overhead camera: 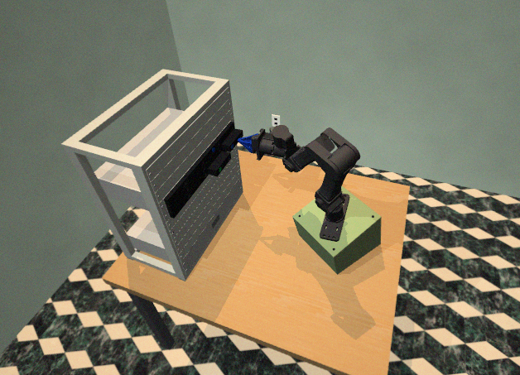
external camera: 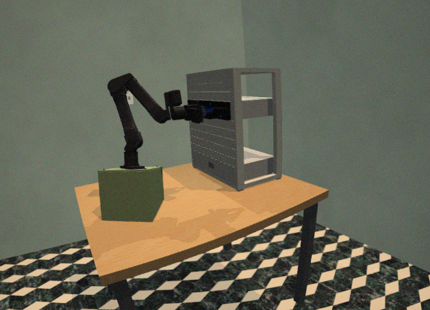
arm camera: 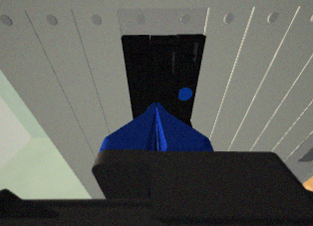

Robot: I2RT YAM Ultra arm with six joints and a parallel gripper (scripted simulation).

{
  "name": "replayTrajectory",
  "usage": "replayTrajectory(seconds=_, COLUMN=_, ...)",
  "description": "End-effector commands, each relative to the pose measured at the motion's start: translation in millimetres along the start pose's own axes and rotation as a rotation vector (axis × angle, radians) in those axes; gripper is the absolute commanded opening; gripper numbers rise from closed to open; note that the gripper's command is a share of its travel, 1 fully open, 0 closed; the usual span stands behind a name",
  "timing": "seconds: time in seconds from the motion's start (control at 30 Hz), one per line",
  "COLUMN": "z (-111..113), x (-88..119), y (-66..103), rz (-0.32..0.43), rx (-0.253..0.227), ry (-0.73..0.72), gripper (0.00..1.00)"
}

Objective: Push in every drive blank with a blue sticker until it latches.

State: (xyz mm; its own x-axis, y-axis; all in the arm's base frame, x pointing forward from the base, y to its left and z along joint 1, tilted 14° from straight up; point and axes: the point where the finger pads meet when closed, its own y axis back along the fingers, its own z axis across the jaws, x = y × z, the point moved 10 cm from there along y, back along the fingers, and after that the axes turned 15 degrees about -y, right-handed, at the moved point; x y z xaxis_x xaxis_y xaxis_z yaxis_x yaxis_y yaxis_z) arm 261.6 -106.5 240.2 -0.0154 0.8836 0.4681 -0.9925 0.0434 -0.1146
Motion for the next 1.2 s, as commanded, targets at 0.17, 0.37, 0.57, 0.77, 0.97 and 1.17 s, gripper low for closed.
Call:
replayTrajectory(seconds=0.17, z=11.4, x=-2.5, y=-7.0, rz=0.002, rx=-0.029, ry=0.027, gripper=0.0)
replayTrajectory(seconds=0.37, z=19.8, x=4.7, y=-3.7, rz=0.021, rx=-0.061, ry=0.047, gripper=0.0)
replayTrajectory(seconds=0.57, z=19.8, x=4.7, y=-3.7, rz=0.021, rx=-0.061, ry=0.047, gripper=0.0)
replayTrajectory(seconds=0.77, z=19.8, x=4.7, y=-3.7, rz=0.021, rx=-0.061, ry=0.047, gripper=0.0)
replayTrajectory(seconds=0.97, z=8.1, x=1.7, y=-12.9, rz=0.017, rx=-0.027, ry=0.027, gripper=0.0)
replayTrajectory(seconds=1.17, z=6.6, x=-0.5, y=-18.5, rz=0.012, rx=-0.03, ry=0.028, gripper=0.0)
